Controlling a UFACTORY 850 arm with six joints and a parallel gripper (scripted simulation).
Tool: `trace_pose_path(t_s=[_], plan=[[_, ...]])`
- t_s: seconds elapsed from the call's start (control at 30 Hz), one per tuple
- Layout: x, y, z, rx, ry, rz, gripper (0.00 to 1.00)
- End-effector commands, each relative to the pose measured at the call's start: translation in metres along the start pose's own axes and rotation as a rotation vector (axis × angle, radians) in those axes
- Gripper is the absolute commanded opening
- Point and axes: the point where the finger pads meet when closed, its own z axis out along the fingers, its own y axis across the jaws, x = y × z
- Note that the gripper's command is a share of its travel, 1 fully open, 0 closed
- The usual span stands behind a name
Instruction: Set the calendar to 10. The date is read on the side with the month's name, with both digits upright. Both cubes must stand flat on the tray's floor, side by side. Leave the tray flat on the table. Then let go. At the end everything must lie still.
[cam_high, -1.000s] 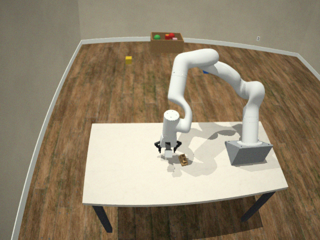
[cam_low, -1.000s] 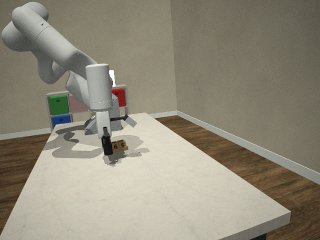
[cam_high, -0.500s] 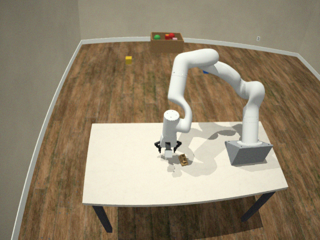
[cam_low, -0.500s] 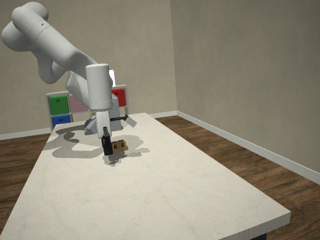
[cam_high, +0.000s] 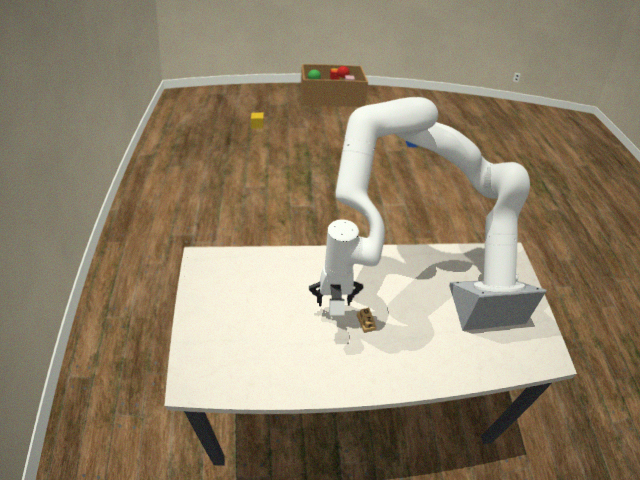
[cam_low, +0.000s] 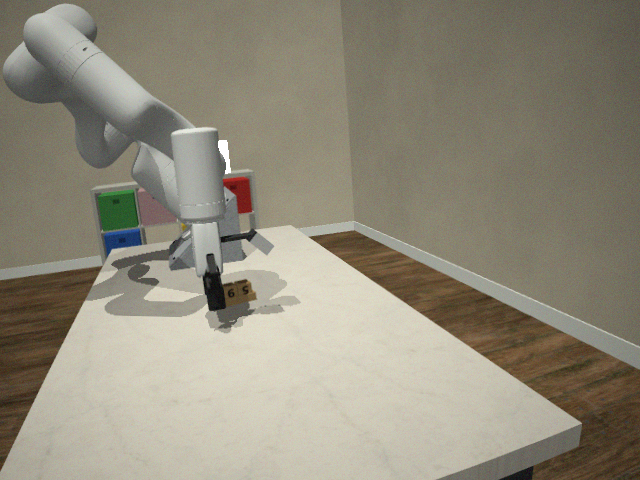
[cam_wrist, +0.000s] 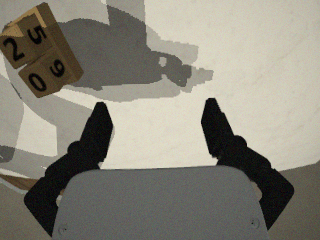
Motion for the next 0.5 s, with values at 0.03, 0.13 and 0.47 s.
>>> trace_pose_path(t_s=[0.03,0.13,0.47], plan=[[0.0,0.001,-0.003,-0.002,0.0,0.001,1.0],[0.0,0.001,-0.005,-0.002,0.0,0.001,1.0],[0.0,0.001,-0.014,-0.002,0.0,-0.001,1.0]])
